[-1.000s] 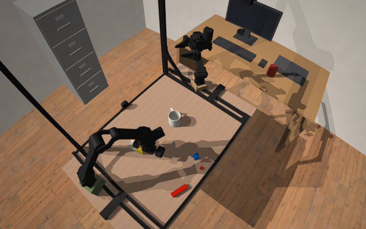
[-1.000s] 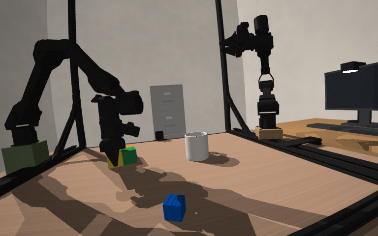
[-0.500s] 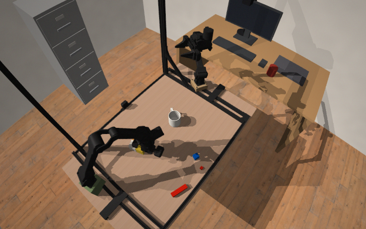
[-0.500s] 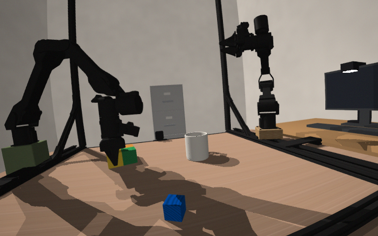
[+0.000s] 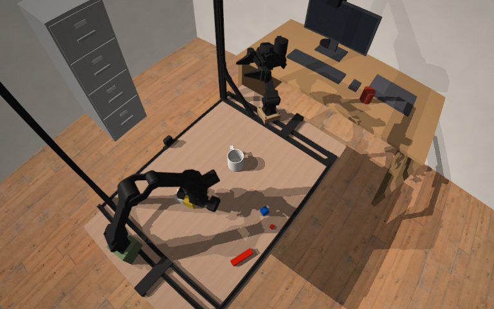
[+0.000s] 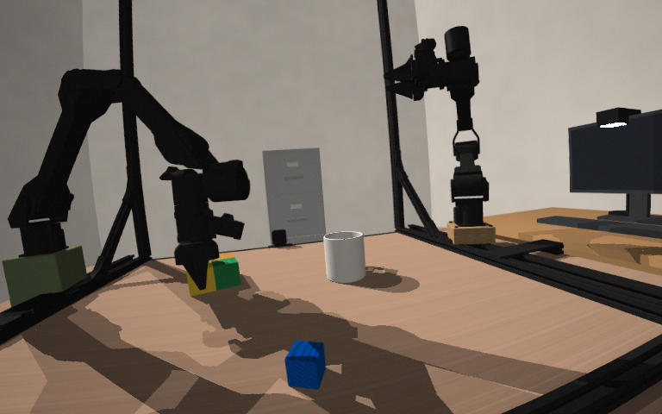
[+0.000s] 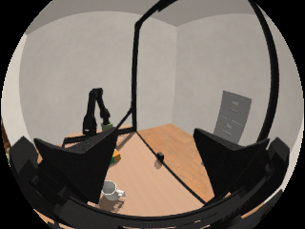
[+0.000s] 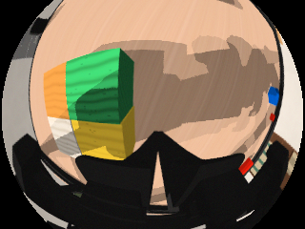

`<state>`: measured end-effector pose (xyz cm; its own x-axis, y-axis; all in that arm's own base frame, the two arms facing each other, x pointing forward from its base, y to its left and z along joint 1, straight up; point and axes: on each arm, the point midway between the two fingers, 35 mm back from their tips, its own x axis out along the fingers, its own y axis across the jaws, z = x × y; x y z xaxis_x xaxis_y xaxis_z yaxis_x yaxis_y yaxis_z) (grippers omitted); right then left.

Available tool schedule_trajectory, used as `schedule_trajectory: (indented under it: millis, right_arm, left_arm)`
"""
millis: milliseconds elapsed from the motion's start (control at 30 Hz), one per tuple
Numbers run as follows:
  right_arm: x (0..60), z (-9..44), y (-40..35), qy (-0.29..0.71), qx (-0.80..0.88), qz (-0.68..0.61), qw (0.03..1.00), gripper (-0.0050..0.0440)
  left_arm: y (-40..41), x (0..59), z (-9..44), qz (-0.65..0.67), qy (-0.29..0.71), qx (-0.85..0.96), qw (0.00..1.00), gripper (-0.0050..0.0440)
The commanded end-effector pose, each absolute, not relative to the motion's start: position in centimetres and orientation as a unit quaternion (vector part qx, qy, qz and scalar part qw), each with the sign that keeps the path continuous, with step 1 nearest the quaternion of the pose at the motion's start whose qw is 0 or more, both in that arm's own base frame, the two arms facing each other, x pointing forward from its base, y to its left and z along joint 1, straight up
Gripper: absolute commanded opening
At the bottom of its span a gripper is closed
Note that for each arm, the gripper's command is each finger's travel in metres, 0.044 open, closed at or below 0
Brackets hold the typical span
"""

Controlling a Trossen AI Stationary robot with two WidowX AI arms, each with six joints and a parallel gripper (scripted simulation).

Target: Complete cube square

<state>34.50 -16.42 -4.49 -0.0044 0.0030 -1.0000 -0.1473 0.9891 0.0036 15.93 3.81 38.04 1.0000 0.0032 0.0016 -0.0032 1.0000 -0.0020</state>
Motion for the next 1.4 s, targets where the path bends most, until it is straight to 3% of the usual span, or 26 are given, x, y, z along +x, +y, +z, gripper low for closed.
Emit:
schedule_trajectory:
  millis: [0,1367]
  right_arm:
    - [34.5,-4.3,-16.3,0.705,-0.051,0.051,0.705,0.0]
    - [34.3,-4.3,-15.1,0.705,-0.051,0.051,0.705,0.0]
  left_arm:
    - [3.8,15.9,38.0,0.0,-0.001,0.0,1.0,0.04]
    - [3.8,15.9,38.0,0.0,-0.001,0.0,1.0,0.04]
